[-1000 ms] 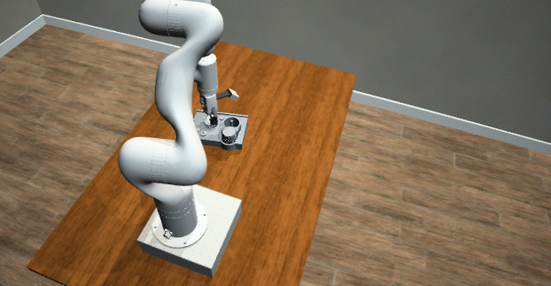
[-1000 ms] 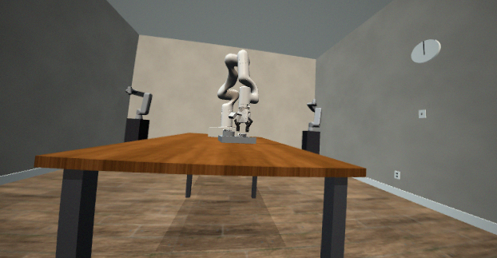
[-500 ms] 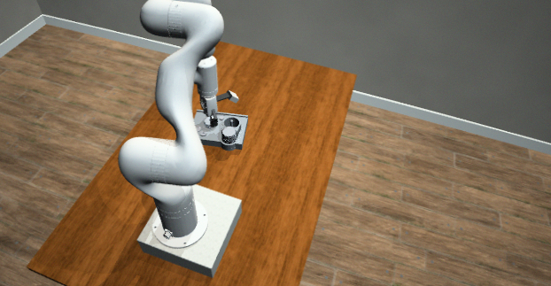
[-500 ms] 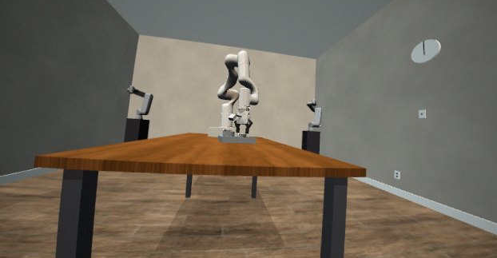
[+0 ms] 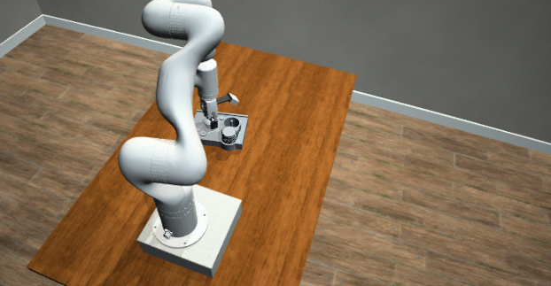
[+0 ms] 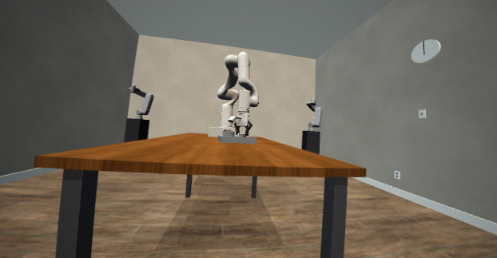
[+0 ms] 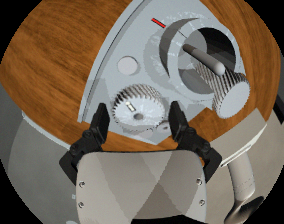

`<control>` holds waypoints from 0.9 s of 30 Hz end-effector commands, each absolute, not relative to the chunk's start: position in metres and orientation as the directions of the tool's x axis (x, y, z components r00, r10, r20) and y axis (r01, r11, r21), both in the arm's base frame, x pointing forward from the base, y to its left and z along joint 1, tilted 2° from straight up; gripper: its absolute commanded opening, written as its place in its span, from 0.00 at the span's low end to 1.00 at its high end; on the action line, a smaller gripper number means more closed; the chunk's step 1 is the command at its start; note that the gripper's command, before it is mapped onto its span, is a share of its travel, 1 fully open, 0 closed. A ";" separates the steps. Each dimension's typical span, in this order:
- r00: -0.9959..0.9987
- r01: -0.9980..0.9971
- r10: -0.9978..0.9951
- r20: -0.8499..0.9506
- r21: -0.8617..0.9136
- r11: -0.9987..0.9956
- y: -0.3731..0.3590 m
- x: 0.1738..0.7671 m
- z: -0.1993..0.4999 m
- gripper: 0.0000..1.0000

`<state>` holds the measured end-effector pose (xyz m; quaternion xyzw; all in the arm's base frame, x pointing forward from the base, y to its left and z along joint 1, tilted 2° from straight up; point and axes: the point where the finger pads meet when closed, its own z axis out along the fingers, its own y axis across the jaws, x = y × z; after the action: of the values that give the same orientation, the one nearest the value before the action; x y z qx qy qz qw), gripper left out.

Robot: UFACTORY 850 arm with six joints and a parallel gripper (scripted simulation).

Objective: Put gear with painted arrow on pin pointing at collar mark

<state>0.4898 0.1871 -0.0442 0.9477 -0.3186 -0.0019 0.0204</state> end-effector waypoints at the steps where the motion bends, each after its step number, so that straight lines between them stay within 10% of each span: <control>1: 0.797 -0.604 -0.604 0.011 0.038 -0.796 0.187 0.491 -0.046 0.93; 27: 0.797 -0.604 -0.604 0.011 0.038 -0.796 0.187 0.491 -0.052 0.93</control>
<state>0.4898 0.1868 -0.0529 0.9477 -0.3186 -0.0018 0.0203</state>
